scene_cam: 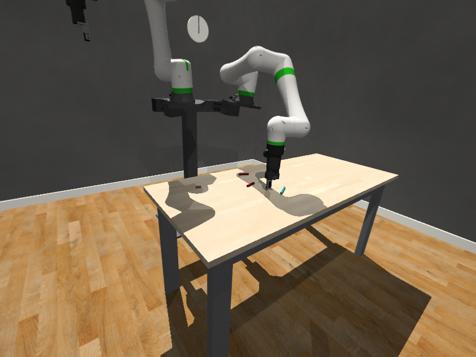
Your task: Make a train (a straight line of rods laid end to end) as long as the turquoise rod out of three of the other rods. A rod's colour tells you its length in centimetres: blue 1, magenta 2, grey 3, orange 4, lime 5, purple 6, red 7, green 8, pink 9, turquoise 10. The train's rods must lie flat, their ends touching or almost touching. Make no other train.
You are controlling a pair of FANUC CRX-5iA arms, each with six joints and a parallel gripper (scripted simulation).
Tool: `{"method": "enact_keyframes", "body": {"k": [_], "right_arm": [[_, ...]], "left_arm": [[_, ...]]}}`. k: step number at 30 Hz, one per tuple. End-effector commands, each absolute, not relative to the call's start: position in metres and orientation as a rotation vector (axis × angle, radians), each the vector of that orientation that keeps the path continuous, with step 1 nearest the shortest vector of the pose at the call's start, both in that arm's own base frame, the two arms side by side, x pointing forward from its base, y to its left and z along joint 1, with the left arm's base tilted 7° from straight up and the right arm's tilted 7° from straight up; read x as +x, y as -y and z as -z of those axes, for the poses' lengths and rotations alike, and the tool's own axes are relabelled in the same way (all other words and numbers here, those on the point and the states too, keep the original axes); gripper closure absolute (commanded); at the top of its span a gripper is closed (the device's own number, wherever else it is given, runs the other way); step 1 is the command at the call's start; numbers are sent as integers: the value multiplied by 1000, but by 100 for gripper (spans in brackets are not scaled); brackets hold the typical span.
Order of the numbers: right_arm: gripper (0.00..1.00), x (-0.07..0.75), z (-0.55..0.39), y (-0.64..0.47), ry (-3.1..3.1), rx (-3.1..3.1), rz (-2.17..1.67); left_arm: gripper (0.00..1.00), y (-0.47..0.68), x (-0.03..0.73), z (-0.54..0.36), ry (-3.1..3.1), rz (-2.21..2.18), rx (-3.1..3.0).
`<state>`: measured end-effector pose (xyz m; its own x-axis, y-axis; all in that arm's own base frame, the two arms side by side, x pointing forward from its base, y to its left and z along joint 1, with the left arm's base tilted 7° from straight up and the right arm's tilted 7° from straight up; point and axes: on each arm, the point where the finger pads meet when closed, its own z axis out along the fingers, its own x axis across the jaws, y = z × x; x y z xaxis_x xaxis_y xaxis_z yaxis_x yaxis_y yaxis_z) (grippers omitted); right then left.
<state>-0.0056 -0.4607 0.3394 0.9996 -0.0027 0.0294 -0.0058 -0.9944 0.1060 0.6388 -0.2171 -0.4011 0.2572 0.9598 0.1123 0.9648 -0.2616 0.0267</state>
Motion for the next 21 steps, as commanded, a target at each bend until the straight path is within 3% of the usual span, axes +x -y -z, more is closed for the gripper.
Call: {"method": "enact_keyframes", "body": {"k": [1, 21], "right_arm": [[0, -6, -340, 461, 7, 3033, -44], [0, -6, -340, 461, 7, 3033, -44]], "left_arm": [[76, 218, 640, 401, 1881, 165, -2454], [76, 217, 641, 409, 1881, 165, -2454]]}}
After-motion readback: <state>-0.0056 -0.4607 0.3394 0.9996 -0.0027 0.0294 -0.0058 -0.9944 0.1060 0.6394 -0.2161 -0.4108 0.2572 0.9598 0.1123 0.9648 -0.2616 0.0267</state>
